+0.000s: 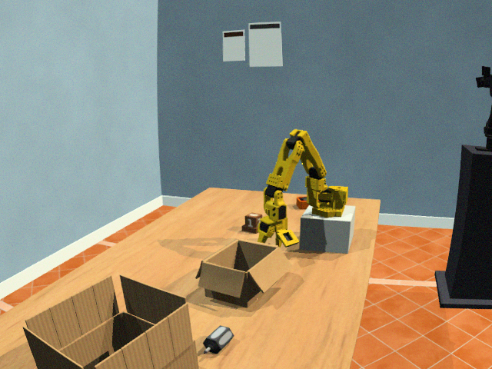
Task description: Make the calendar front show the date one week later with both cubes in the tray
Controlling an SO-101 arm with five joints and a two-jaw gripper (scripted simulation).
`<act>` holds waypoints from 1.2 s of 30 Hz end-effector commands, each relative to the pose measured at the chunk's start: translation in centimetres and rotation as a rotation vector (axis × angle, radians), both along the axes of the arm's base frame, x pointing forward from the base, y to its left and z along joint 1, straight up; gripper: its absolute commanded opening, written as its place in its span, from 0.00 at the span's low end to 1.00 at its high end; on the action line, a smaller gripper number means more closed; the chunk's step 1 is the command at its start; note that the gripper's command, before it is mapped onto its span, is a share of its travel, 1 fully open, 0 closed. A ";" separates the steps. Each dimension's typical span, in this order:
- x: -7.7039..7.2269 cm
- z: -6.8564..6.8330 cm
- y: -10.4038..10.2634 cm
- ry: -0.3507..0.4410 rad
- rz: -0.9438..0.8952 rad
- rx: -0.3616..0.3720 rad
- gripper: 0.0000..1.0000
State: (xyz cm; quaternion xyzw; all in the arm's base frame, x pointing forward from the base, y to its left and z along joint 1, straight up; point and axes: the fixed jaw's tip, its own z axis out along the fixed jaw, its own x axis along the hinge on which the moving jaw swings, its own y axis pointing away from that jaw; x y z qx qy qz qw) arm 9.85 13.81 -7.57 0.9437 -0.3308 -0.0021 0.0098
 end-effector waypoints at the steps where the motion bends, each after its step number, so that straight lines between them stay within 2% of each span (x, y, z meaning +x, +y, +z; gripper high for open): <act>1: 0.0 -0.1 0.3 -0.003 -0.003 0.007 0.35; 36: 0.3 -0.1 0.7 -0.003 -0.003 0.007 0.27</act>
